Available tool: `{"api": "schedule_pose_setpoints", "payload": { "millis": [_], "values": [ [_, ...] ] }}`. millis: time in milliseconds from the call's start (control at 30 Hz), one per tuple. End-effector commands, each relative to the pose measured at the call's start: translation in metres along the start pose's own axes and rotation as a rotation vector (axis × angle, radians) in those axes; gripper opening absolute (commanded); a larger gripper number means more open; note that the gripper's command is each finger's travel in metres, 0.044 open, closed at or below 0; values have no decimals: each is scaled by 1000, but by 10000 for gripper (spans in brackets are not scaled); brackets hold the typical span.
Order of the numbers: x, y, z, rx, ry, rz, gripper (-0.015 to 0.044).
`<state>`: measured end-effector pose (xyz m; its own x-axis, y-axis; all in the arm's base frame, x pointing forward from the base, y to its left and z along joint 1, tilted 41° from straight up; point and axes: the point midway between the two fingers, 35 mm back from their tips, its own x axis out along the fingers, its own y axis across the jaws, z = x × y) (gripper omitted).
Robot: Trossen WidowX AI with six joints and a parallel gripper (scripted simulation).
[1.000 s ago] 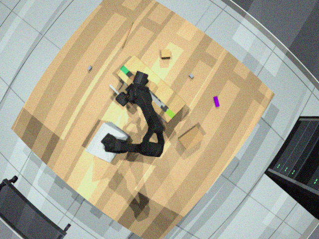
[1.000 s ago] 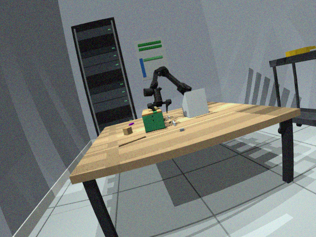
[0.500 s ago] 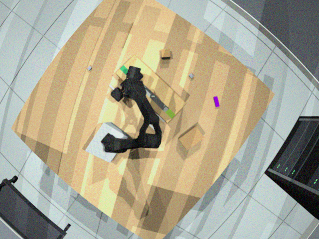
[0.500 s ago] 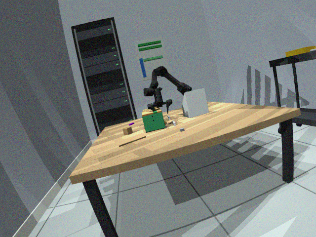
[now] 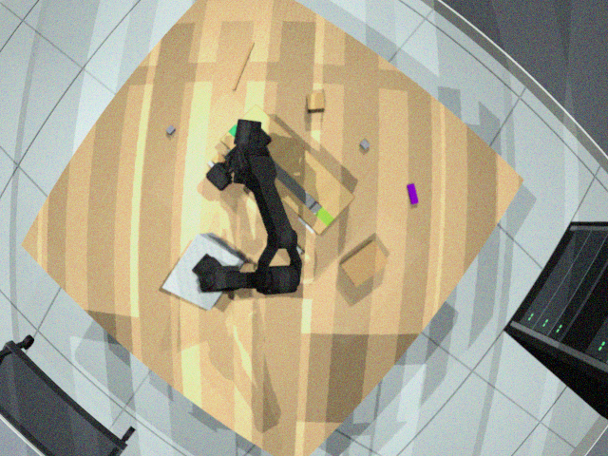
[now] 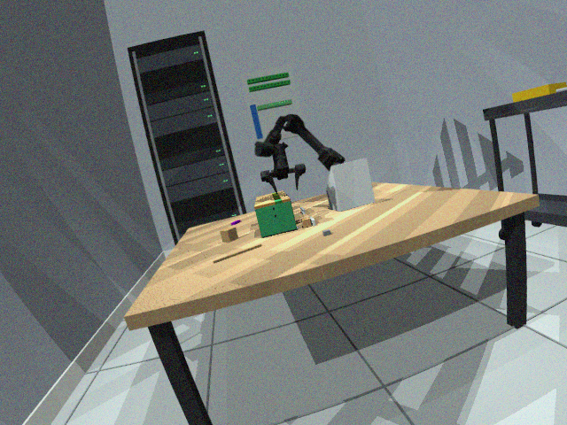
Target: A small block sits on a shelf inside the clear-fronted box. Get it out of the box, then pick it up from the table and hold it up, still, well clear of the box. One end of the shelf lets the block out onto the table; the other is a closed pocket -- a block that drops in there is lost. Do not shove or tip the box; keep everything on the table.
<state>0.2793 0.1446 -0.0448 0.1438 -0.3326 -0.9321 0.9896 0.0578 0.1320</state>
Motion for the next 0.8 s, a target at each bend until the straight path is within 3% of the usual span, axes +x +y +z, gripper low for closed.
{"api": "schedule_pose_setpoints", "payload": {
  "millis": [0,133,467,767],
  "values": [
    [-1,-1,-2,-14,6,3,374],
    [-13,-7,-16,-320,22,45,285],
    [-7,-16,-27,-1328,-119,32,285],
    [-2,-24,-37,-2278,-262,-96,285]
  ]
}}
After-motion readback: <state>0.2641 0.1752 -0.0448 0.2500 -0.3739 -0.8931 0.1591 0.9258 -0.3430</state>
